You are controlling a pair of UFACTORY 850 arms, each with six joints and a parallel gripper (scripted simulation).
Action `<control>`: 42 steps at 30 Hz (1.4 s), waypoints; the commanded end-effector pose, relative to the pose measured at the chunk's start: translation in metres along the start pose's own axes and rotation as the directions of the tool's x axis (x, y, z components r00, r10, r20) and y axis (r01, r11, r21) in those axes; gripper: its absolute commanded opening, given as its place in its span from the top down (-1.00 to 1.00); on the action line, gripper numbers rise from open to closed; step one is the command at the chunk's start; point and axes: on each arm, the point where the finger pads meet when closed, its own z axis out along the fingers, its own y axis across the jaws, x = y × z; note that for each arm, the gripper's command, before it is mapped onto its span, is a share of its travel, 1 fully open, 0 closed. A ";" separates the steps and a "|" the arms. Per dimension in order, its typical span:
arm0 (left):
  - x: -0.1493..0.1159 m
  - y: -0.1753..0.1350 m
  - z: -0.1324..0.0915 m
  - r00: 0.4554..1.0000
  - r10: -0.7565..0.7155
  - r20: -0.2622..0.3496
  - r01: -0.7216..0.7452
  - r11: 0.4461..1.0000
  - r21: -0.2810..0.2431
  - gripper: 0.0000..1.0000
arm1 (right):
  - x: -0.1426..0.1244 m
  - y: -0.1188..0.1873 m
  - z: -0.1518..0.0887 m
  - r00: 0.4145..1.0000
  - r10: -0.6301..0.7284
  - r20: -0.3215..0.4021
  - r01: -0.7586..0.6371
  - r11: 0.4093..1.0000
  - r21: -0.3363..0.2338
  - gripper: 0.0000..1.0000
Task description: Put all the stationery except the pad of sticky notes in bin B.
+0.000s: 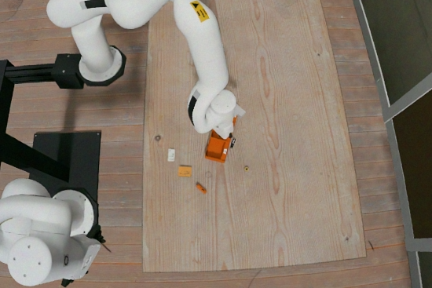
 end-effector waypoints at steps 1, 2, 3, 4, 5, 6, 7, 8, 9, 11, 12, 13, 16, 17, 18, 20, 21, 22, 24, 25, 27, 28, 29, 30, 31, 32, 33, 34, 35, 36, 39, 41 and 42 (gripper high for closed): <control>0.012 -0.006 -0.001 1.000 0.001 -0.001 -0.001 1.000 -0.003 0.80 | 0.000 0.000 -0.001 1.000 0.000 0.001 0.000 1.000 -0.001 -1.00; 0.017 -0.009 -0.001 1.000 0.001 -0.001 -0.001 1.000 -0.003 0.80 | 0.000 0.000 -0.001 1.000 0.000 0.001 0.000 1.000 -0.001 -1.00; 0.021 -0.011 -0.001 1.000 0.001 -0.001 -0.001 1.000 -0.003 0.80 | 0.000 0.000 -0.001 1.000 0.000 0.001 0.000 1.000 -0.001 -1.00; 0.026 -0.014 -0.001 0.999 -0.049 -0.001 0.049 0.999 -0.003 0.80 | 0.000 0.000 -0.001 1.000 0.000 0.001 0.000 1.000 -0.001 -1.00; 0.031 -0.017 -0.001 0.995 -0.099 -0.001 0.099 0.995 -0.003 0.80 | 0.000 0.000 -0.001 1.000 0.000 0.001 0.000 1.000 -0.001 -1.00; 0.037 -0.020 -0.001 0.989 -0.149 -0.001 0.149 0.989 -0.004 0.80 | 0.000 0.000 -0.001 1.000 0.000 0.001 0.000 1.000 -0.001 -1.00; 0.042 -0.023 -0.001 0.984 -0.176 0.000 0.176 0.984 -0.003 0.80 | 0.000 0.000 -0.001 1.000 0.000 0.001 0.000 1.000 -0.001 -1.00; 0.047 -0.027 -0.001 0.979 -0.204 0.000 0.204 0.979 -0.003 0.80 | 0.000 0.000 -0.001 1.000 0.000 0.001 0.000 1.000 -0.001 -1.00; 0.052 -0.030 -0.001 0.971 -0.240 0.001 0.240 0.971 -0.003 0.80 | 0.000 0.000 -0.001 1.000 0.000 0.001 0.000 1.000 -0.001 -1.00; 0.062 -0.036 -0.001 0.951 -0.309 0.003 0.309 0.951 -0.001 0.80 | 0.000 0.000 -0.001 1.000 0.000 0.001 0.000 1.000 -0.001 -1.00; 0.067 -0.039 -0.001 0.940 -0.342 0.004 0.342 0.940 0.000 0.80 | 0.000 0.000 -0.001 1.000 0.000 0.001 0.000 1.000 -0.001 -1.00; 0.073 -0.042 -0.001 0.927 -0.374 0.005 0.374 0.927 0.000 0.80 | 0.000 0.000 -0.001 1.000 0.000 0.001 0.000 1.000 -0.001 -1.00; 0.083 -0.048 -0.001 0.899 -0.438 0.004 0.438 0.899 0.000 0.80 | 0.000 0.000 -0.001 1.000 0.000 0.001 0.000 1.000 -0.001 -1.00; 0.083 -0.048 -0.001 0.899 -0.438 0.004 0.438 0.899 0.000 0.80 | 0.000 0.000 -0.001 1.000 0.000 0.001 0.000 1.000 -0.001 -1.00; 0.088 -0.051 -0.001 0.871 -0.492 0.000 0.492 0.871 -0.004 0.80 | 0.000 0.000 -0.001 1.000 0.000 0.001 0.000 1.000 -0.001 -1.00; 0.092 -0.053 -0.001 0.871 -0.492 0.000 0.492 0.871 -0.004 0.80 | 0.000 0.000 -0.001 1.000 0.000 0.001 0.000 1.000 -0.001 -1.00; 0.093 -0.054 -0.001 0.871 -0.492 0.000 0.492 0.871 -0.004 0.80 | 0.000 0.000 -0.001 1.000 0.000 0.001 0.000 1.000 -0.001 -1.00; 0.093 -0.054 -0.001 0.871 -0.492 0.000 0.492 0.871 -0.004 0.80 | 0.000 0.000 -0.001 1.000 0.000 0.001 0.000 1.000 -0.001 -1.00; 0.093 -0.054 -0.001 0.871 -0.492 0.000 0.492 0.871 -0.004 0.80 | 0.000 0.000 -0.001 1.000 0.000 0.001 0.000 1.000 -0.001 -1.00; 0.093 -0.054 -0.001 0.871 -0.492 0.000 0.492 0.871 -0.004 0.80 | 0.000 0.000 -0.001 1.000 0.000 0.001 0.000 1.000 -0.001 -1.00; 0.093 -0.054 -0.001 0.871 -0.492 0.000 0.492 0.871 -0.004 0.80 | 0.000 0.000 -0.001 1.000 0.000 0.001 0.000 1.000 -0.001 -1.00; 0.092 -0.054 -0.001 0.871 -0.492 0.000 0.492 0.871 -0.004 0.80 | 0.000 0.000 -0.001 1.000 0.000 0.001 0.000 1.000 -0.001 -1.00; 0.092 -0.053 -0.001 0.871 -0.492 0.000 0.492 0.871 -0.004 0.80 | 0.000 0.000 -0.001 1.000 0.000 0.001 0.000 1.000 -0.001 -1.00; 0.092 -0.053 -0.001 0.871 -0.492 0.000 0.492 0.871 -0.004 0.80 | 0.000 0.000 -0.001 1.000 0.000 0.001 0.000 1.000 -0.001 -1.00; 0.091 -0.053 -0.001 0.871 -0.492 0.000 0.492 0.871 -0.004 0.80 | 0.000 0.000 -0.001 1.000 0.000 0.001 0.000 1.000 -0.001 -1.00; 0.091 -0.053 -0.001 0.871 -0.492 0.000 0.492 0.871 -0.004 0.80 | 0.000 0.000 -0.001 1.000 0.000 0.001 0.000 1.000 -0.001 -1.00; 0.091 -0.053 -0.001 0.871 -0.492 0.000 0.492 0.871 -0.004 0.80 | 0.000 0.000 -0.001 1.000 0.000 0.001 0.000 1.000 -0.001 -1.00; 0.091 -0.053 -0.001 0.871 -0.492 0.000 0.492 0.871 -0.004 0.80 | 0.000 0.000 -0.001 1.000 0.000 0.001 0.000 1.000 -0.001 -1.00; 0.091 -0.053 -0.001 0.871 -0.492 0.000 0.492 0.871 -0.004 0.80 | 0.000 0.000 -0.001 1.000 0.000 0.001 0.000 1.000 -0.001 -1.00; 0.091 -0.053 -0.001 0.871 -0.492 0.000 0.492 0.871 -0.004 0.80 | 0.000 0.000 -0.001 1.000 0.000 0.001 0.000 1.000 -0.001 -1.00; 0.091 -0.053 0.005 0.871 -0.492 0.000 0.492 0.871 -0.004 0.80 | 0.000 0.000 -0.001 1.000 0.000 0.001 0.000 1.000 -0.001 -1.00; 0.091 -0.053 0.009 0.871 -0.492 0.000 0.492 0.871 -0.004 0.80 | 0.000 0.000 -0.001 1.000 0.000 0.001 0.000 1.000 -0.001 -1.00; 0.091 -0.053 0.011 0.871 -0.492 0.000 0.492 0.871 -0.004 0.80 | 0.000 0.000 -0.001 1.000 0.000 0.001 0.000 1.000 -0.001 -1.00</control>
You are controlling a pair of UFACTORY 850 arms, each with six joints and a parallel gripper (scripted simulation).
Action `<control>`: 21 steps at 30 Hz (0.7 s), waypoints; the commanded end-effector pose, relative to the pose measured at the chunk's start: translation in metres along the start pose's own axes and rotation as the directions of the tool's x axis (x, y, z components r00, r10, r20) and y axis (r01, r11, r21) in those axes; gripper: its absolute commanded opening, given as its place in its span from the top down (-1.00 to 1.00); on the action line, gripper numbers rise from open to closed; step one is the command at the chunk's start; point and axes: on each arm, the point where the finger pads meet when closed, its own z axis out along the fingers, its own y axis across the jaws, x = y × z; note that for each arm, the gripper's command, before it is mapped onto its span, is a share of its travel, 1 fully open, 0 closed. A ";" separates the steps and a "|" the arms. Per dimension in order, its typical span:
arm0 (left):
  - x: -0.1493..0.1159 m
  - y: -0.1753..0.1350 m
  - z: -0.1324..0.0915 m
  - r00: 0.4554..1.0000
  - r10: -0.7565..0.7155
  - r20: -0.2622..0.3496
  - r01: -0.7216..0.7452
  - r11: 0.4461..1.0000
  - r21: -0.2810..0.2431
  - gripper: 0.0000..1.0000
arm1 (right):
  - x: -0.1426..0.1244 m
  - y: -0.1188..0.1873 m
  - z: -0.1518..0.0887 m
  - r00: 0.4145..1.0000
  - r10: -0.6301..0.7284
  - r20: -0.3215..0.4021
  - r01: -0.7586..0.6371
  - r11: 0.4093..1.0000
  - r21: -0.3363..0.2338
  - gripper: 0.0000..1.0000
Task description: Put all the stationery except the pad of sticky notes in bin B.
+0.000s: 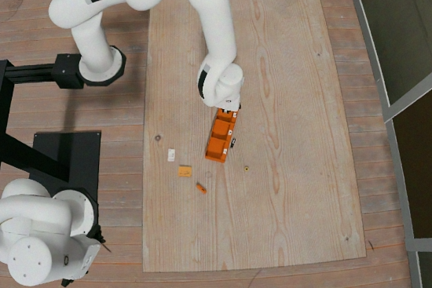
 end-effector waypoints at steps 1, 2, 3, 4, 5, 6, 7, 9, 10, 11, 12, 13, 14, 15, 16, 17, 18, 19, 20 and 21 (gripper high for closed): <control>0.000 0.001 0.007 1.000 0.000 0.000 0.000 1.000 -0.002 0.80 | 0.000 0.000 -0.001 1.000 0.000 0.001 0.000 1.000 -0.001 -1.00; 0.000 0.001 0.009 1.000 0.000 0.000 0.000 1.000 -0.002 0.80 | 0.000 0.000 -0.001 1.000 0.000 0.001 0.000 1.000 -0.001 -1.00; 0.000 0.001 0.011 1.000 0.000 0.000 0.000 1.000 -0.002 0.80 | 0.000 0.000 -0.001 1.000 0.000 0.001 0.000 1.000 -0.001 -1.00; 0.000 0.001 0.013 1.000 0.000 0.000 0.000 1.000 -0.002 0.80 | 0.000 0.000 -0.001 1.000 0.000 0.001 0.000 1.000 -0.001 -1.00; 0.000 0.001 0.015 1.000 0.000 0.000 0.000 1.000 -0.002 0.80 | 0.000 0.000 -0.001 1.000 0.000 0.001 0.000 1.000 -0.001 -1.00; 0.000 0.001 0.017 1.000 0.000 0.000 0.000 1.000 -0.002 0.80 | 0.000 0.000 -0.001 1.000 0.000 0.001 0.000 1.000 -0.001 -1.00; 0.000 0.001 0.019 1.000 0.000 0.000 0.000 1.000 -0.002 0.80 | 0.000 0.000 -0.001 1.000 0.000 0.001 0.000 1.000 -0.001 -1.00; 0.000 0.001 0.019 1.000 0.000 0.000 0.000 1.000 -0.002 0.80 | 0.000 0.000 -0.001 1.000 0.000 0.001 0.000 1.000 -0.001 -1.00; 0.000 0.001 0.021 1.000 0.000 0.000 0.000 1.000 -0.002 0.80 | 0.000 0.000 -0.001 1.000 0.000 0.001 0.000 1.000 -0.001 -1.00; 0.000 0.001 0.023 1.000 0.000 0.000 0.000 1.000 -0.002 0.80 | 0.000 0.000 -0.001 1.000 0.000 0.001 0.000 1.000 -0.001 -1.00; 0.000 0.001 0.025 1.000 0.000 0.000 0.000 1.000 -0.002 0.80 | 0.000 0.000 -0.001 1.000 0.000 0.001 0.000 1.000 -0.001 -1.00; 0.000 0.001 0.027 1.000 0.000 0.000 0.000 1.000 -0.002 0.80 | 0.000 0.000 -0.001 1.000 0.000 0.001 0.000 1.000 -0.001 -1.00; 0.000 0.001 0.029 1.000 0.000 0.000 0.000 1.000 -0.002 0.80 | 0.000 0.000 -0.001 1.000 0.000 0.001 0.000 1.000 -0.001 -1.00; 0.000 0.001 0.031 1.000 0.000 0.000 0.000 1.000 -0.002 0.80 | 0.000 0.000 -0.001 1.000 0.000 0.001 0.000 1.000 -0.001 -1.00; 0.000 0.001 0.033 1.000 0.000 0.000 0.000 1.000 -0.002 0.80 | 0.000 0.000 -0.001 1.000 0.000 0.001 0.000 1.000 -0.001 -1.00; 0.000 0.001 0.035 1.000 0.000 0.000 0.000 1.000 -0.002 0.80 | 0.000 0.000 -0.001 1.000 0.000 0.001 0.000 1.000 -0.001 -1.00; 0.000 0.001 0.037 1.000 0.000 0.000 0.000 1.000 -0.002 0.80 | 0.000 0.000 -0.001 1.000 0.000 0.001 0.000 1.000 -0.001 -1.00; 0.000 0.001 0.037 1.000 0.000 0.000 0.000 1.000 -0.002 0.80 | 0.000 0.000 -0.001 1.000 0.000 0.001 0.000 1.000 -0.001 -1.00; 0.000 0.001 0.037 1.000 0.000 0.000 0.000 1.000 -0.002 0.80 | 0.000 0.000 -0.001 1.000 0.000 0.001 0.000 1.000 -0.001 -1.00; 0.000 0.001 0.037 1.000 0.000 0.000 0.000 1.000 -0.002 0.80 | 0.000 0.000 -0.001 1.000 0.000 0.001 0.000 1.000 -0.001 -1.00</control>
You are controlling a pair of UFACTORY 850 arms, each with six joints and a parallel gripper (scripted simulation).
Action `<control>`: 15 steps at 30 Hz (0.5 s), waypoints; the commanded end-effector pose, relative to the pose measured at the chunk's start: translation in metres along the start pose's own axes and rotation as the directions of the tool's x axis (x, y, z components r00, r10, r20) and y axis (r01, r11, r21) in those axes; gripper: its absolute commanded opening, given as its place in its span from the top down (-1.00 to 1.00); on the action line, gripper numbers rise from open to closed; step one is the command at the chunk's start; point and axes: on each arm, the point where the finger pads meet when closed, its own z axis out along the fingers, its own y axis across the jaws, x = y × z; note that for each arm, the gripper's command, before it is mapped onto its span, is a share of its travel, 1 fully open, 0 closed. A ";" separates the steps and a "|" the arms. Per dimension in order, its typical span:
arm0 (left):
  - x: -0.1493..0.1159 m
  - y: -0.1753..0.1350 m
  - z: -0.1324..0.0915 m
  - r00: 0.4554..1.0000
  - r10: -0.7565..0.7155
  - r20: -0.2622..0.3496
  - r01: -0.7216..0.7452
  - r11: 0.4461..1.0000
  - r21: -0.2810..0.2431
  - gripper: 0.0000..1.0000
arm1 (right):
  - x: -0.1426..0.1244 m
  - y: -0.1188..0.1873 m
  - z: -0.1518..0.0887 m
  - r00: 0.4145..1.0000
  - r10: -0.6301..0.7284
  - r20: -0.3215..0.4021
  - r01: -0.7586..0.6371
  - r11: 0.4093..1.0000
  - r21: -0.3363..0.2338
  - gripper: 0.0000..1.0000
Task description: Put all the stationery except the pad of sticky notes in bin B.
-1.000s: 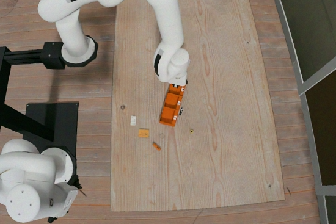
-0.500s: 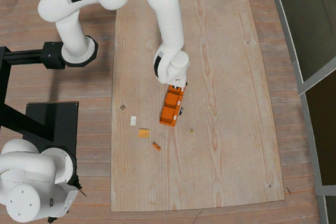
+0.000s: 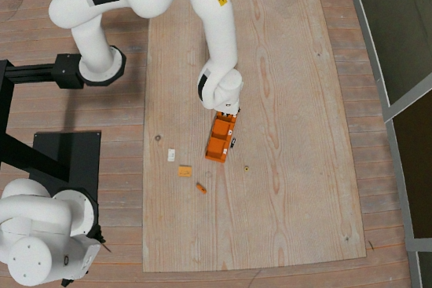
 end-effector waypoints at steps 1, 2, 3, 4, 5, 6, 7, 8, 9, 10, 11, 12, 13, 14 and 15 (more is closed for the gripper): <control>-0.001 0.001 0.001 1.000 0.000 0.000 0.000 1.000 -0.003 0.80 | 0.000 0.000 -0.001 1.000 0.000 0.001 0.000 1.000 -0.001 -1.00; -0.001 0.001 0.000 1.000 0.000 0.000 0.000 1.000 -0.003 0.80 | 0.000 0.000 -0.001 1.000 0.000 0.001 0.000 1.000 -0.001 -1.00; -0.001 0.001 0.000 1.000 0.000 0.000 0.000 1.000 -0.003 0.80 | 0.000 0.000 -0.001 1.000 0.000 0.001 0.000 1.000 -0.001 -1.00; -0.001 0.001 0.000 1.000 0.000 0.000 0.000 1.000 -0.003 0.80 | 0.000 0.000 -0.001 1.000 0.000 0.001 0.000 1.000 -0.001 -1.00; -0.001 0.001 0.000 1.000 0.000 0.000 0.000 1.000 -0.003 0.80 | 0.000 0.000 -0.001 1.000 0.000 0.001 0.000 1.000 -0.001 -1.00; -0.001 0.001 0.001 1.000 0.000 0.000 0.000 1.000 -0.003 0.80 | 0.000 0.000 -0.001 1.000 0.000 0.001 0.000 1.000 -0.001 -1.00; -0.001 0.001 0.001 1.000 0.000 0.000 0.000 1.000 -0.003 0.80 | 0.000 0.000 -0.001 1.000 0.000 0.001 0.000 1.000 -0.001 -1.00; -0.001 0.001 0.001 1.000 0.000 0.000 0.000 1.000 -0.003 0.80 | 0.000 0.000 -0.001 1.000 0.000 0.001 0.000 1.000 -0.001 -1.00; -0.001 0.001 0.001 1.000 0.000 0.000 0.000 1.000 -0.003 0.80 | 0.000 0.000 -0.001 1.000 0.000 0.001 0.000 1.000 -0.001 -1.00; -0.001 0.001 0.001 1.000 0.000 0.000 0.000 1.000 -0.003 0.80 | 0.000 0.000 -0.001 1.000 0.000 0.001 0.000 1.000 -0.001 -1.00; -0.001 0.001 0.001 1.000 0.000 0.000 0.000 1.000 -0.003 0.80 | 0.000 0.000 -0.001 1.000 0.000 0.001 0.000 1.000 -0.001 -1.00; -0.001 0.001 0.001 1.000 0.000 0.000 0.000 1.000 -0.003 0.39 | 0.000 0.000 -0.001 1.000 0.000 0.001 0.000 1.000 -0.001 -1.00; -0.001 0.001 0.001 1.000 0.000 0.000 0.000 1.000 -0.003 0.39 | 0.000 0.000 -0.001 1.000 0.000 0.001 0.000 1.000 -0.001 -1.00; -0.001 0.001 0.001 1.000 0.000 0.000 0.000 1.000 -0.003 0.39 | 0.000 0.000 -0.001 1.000 0.000 0.001 0.000 1.000 -0.001 -1.00; -0.001 0.001 0.000 1.000 0.000 0.000 0.000 1.000 -0.003 0.39 | 0.000 0.000 -0.001 1.000 0.000 0.001 0.000 1.000 -0.001 -1.00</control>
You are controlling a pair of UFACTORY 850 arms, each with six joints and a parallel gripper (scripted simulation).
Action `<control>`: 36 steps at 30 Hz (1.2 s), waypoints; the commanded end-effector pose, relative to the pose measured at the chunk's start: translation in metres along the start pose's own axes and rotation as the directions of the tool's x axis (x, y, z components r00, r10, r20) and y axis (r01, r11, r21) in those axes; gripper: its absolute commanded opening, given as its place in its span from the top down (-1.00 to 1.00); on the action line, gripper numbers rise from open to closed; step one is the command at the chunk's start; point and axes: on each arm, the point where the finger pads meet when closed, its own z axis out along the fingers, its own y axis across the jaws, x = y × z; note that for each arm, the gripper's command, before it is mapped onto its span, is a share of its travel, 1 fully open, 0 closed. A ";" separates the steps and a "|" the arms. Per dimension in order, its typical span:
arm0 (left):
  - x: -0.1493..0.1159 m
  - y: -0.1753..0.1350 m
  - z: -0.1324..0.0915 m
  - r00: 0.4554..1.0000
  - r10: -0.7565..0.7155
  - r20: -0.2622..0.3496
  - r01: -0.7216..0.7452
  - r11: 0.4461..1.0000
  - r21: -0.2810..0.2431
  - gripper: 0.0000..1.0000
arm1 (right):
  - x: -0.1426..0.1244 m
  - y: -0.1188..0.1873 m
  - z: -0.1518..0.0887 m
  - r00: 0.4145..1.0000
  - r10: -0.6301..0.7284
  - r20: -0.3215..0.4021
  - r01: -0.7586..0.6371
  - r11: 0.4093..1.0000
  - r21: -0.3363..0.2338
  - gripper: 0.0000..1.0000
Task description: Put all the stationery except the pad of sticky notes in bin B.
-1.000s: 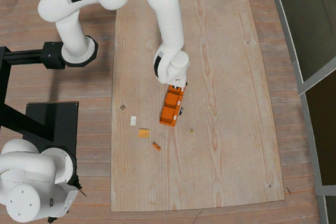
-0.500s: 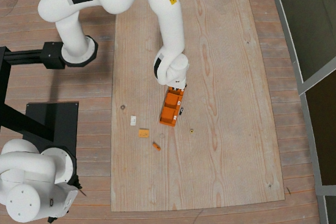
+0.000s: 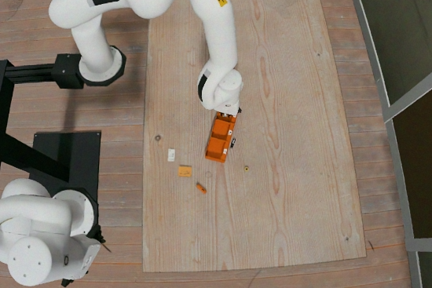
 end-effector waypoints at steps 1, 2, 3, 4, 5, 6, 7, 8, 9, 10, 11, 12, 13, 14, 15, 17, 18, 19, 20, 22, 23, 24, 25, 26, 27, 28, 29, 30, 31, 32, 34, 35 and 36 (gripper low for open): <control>0.000 0.001 -0.001 1.000 0.000 0.000 0.000 1.000 -0.002 0.39 | 0.000 0.000 -0.001 1.000 0.000 0.001 0.000 1.000 -0.001 -1.00; 0.000 0.001 -0.001 1.000 0.000 0.000 0.000 1.000 -0.002 0.39 | 0.000 0.000 -0.001 1.000 0.000 0.001 0.000 1.000 -0.001 -1.00; 0.000 0.001 -0.001 1.000 0.000 0.000 0.000 1.000 -0.002 0.39 | 0.000 0.000 -0.001 1.000 0.000 0.001 0.000 1.000 -0.001 -1.00; 0.000 0.001 -0.001 1.000 0.000 0.000 0.000 1.000 -0.002 0.39 | 0.000 0.000 -0.001 1.000 0.000 0.001 0.000 1.000 -0.001 -1.00; 0.000 0.001 -0.001 1.000 0.000 0.000 0.000 1.000 -0.002 0.39 | 0.000 0.000 -0.001 1.000 0.000 0.001 0.000 1.000 -0.001 -1.00; 0.000 0.001 -0.001 1.000 0.000 0.000 0.000 1.000 -0.002 0.39 | 0.000 0.000 -0.001 1.000 0.000 0.001 0.000 1.000 -0.001 -1.00; 0.000 0.001 -0.001 1.000 0.000 0.000 0.000 1.000 -0.002 0.39 | 0.000 0.000 -0.001 1.000 0.000 0.001 0.000 1.000 -0.001 -1.00; 0.000 0.001 -0.001 1.000 0.000 0.000 0.000 1.000 -0.002 0.39 | 0.000 0.000 -0.001 1.000 0.000 0.001 0.000 1.000 -0.001 -1.00; 0.000 0.001 -0.001 1.000 0.000 0.000 0.000 1.000 -0.002 0.39 | 0.000 0.000 -0.001 1.000 0.000 0.001 0.000 1.000 -0.001 -1.00; 0.000 0.001 -0.001 1.000 0.000 0.000 0.000 1.000 -0.002 0.39 | 0.000 0.000 -0.001 1.000 0.000 0.001 0.000 1.000 -0.001 -1.00; 0.000 0.001 -0.001 1.000 0.000 0.000 0.000 1.000 -0.002 0.39 | 0.000 0.000 -0.001 1.000 0.000 0.001 0.000 1.000 -0.001 -1.00; 0.000 0.001 -0.001 1.000 0.000 0.000 0.000 1.000 -0.002 0.39 | 0.000 0.000 -0.001 1.000 0.000 0.001 0.000 1.000 -0.001 -1.00; 0.000 0.001 -0.001 1.000 0.000 0.000 0.000 1.000 -0.002 0.39 | 0.000 0.000 -0.001 1.000 0.000 0.001 0.000 1.000 -0.001 -1.00; 0.000 0.001 -0.001 1.000 0.000 0.000 0.000 1.000 -0.002 0.39 | 0.000 0.000 -0.001 1.000 0.000 0.001 0.000 1.000 -0.001 -1.00; 0.000 0.001 -0.002 1.000 0.000 0.000 0.000 1.000 -0.002 0.39 | 0.000 0.000 -0.001 1.000 0.000 0.001 0.000 1.000 -0.001 -1.00; 0.000 0.001 -0.005 1.000 0.000 0.000 0.000 1.000 -0.002 0.39 | 0.000 0.000 -0.001 1.000 0.000 0.001 0.000 1.000 -0.001 -1.00; 0.000 0.001 -0.006 1.000 0.000 0.000 0.000 1.000 -0.002 0.39 | 0.000 0.000 -0.001 1.000 0.000 0.001 0.000 1.000 -0.001 -1.00; 0.000 0.001 -0.007 1.000 0.000 0.000 0.000 1.000 -0.002 0.39 | 0.000 0.000 -0.001 1.000 0.000 0.001 0.000 1.000 -0.001 -1.00; 0.000 0.001 -0.009 1.000 0.000 0.000 0.000 1.000 -0.002 0.39 | 0.000 0.000 -0.001 1.000 0.000 0.001 0.000 1.000 -0.001 -1.00; 0.000 0.001 -0.011 1.000 0.000 0.000 0.000 1.000 -0.002 0.39 | 0.000 0.000 -0.001 1.000 0.000 0.001 0.000 1.000 -0.001 -1.00; 0.000 0.001 -0.011 1.000 0.000 0.000 0.000 1.000 -0.002 0.39 | 0.000 0.000 -0.001 1.000 0.000 0.001 0.000 1.000 -0.001 -1.00; 0.000 0.001 -0.011 1.000 0.000 0.000 0.000 1.000 -0.002 0.39 | 0.000 0.000 -0.001 1.000 0.000 0.001 0.000 1.000 -0.001 -1.00; 0.000 0.001 -0.013 1.000 0.000 0.000 0.000 1.000 -0.002 0.39 | 0.000 0.000 -0.001 1.000 0.000 0.001 0.000 1.000 -0.001 -1.00; 0.000 0.001 -0.014 1.000 0.000 0.000 0.000 1.000 -0.002 0.39 | 0.000 0.000 -0.001 1.000 0.000 0.001 0.000 1.000 -0.001 -1.00; 0.000 0.001 -0.015 1.000 0.000 0.000 0.000 1.000 -0.002 0.39 | 0.000 0.000 -0.001 1.000 0.000 0.001 0.000 1.000 -0.001 -1.00; 0.000 0.001 -0.017 1.000 0.000 0.000 0.000 1.000 -0.002 0.39 | 0.000 0.000 -0.001 1.000 0.000 0.001 0.000 1.000 -0.001 -1.00; 0.000 0.001 -0.018 1.000 0.000 0.000 0.000 1.000 -0.002 0.39 | 0.000 0.000 -0.001 1.000 0.000 0.001 0.000 1.000 -0.001 -1.00; 0.000 0.001 -0.019 1.000 0.000 0.000 0.000 1.000 -0.002 0.39 | 0.000 0.000 -0.001 1.000 0.000 0.001 0.000 1.000 -0.001 -1.00; 0.000 0.001 -0.021 1.000 0.000 0.000 0.000 1.000 -0.002 0.39 | 0.000 0.000 -0.001 1.000 0.000 0.001 0.000 1.000 -0.001 -1.00; 0.000 0.001 -0.022 1.000 0.000 0.000 0.000 1.000 -0.002 0.39 | 0.000 0.000 -0.001 1.000 0.000 0.001 0.000 1.000 -0.001 -1.00; 0.000 0.001 -0.025 1.000 0.000 0.000 0.000 1.000 -0.002 0.39 | 0.000 0.000 -0.001 1.000 0.000 0.001 0.000 1.000 -0.001 -1.00; 0.000 0.001 -0.026 1.000 0.000 0.000 0.000 1.000 -0.002 0.39 | 0.000 0.000 -0.001 1.000 0.000 0.001 0.000 1.000 -0.001 -1.00; 0.000 0.001 -0.027 1.000 0.000 0.000 0.000 1.000 -0.002 0.39 | 0.000 0.000 -0.001 1.000 0.000 0.001 0.000 1.000 -0.001 -1.00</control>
